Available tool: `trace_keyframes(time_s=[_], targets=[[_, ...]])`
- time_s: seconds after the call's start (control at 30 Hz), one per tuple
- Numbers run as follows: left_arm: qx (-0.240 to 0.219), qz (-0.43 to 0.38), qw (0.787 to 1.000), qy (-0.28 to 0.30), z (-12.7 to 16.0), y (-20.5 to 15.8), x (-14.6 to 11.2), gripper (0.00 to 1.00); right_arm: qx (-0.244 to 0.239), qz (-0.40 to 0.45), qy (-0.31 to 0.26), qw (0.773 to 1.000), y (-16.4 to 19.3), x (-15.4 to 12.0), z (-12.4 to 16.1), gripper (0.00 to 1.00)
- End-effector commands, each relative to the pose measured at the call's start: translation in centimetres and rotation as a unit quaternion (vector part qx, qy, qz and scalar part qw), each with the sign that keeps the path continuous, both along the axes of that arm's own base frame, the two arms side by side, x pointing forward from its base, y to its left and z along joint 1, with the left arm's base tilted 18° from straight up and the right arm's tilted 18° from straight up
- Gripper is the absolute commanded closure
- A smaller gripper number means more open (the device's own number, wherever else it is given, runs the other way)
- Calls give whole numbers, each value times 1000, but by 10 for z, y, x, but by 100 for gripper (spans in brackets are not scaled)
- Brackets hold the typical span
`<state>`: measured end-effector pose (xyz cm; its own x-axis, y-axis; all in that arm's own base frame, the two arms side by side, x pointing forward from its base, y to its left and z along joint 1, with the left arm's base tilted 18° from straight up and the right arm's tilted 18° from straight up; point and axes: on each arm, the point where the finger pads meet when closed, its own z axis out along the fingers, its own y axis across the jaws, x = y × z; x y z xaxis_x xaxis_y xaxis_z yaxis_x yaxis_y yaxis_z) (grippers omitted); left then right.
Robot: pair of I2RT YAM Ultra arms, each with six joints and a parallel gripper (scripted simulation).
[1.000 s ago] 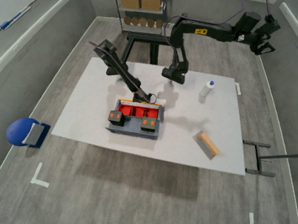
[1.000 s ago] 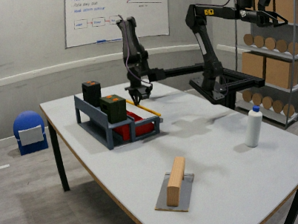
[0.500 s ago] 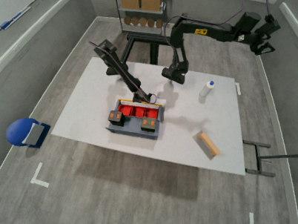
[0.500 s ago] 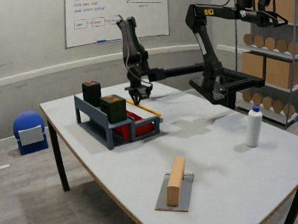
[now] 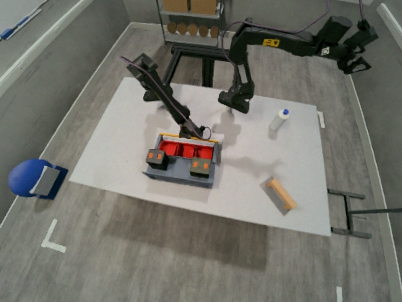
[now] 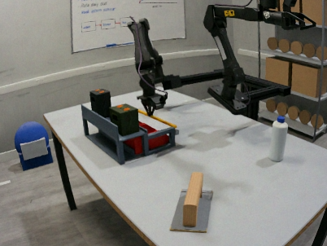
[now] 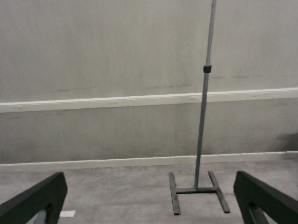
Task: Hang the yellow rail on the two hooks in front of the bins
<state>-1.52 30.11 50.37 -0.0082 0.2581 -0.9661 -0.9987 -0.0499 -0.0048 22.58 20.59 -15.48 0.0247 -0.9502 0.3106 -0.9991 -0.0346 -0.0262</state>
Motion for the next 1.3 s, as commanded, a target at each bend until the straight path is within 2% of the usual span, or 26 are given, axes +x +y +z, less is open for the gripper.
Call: trace_keyframes(time_s=[0.0, 1.27], targets=[[26, 4, 1000, 4, 14, -14, -3, 0, 10, 7, -8, 1000, 6, 5, 3, 100], [26, 4, 1000, 4, 14, -14, -3, 0, 9, 11, -7, 1000, 7, 5, -1, 100]])
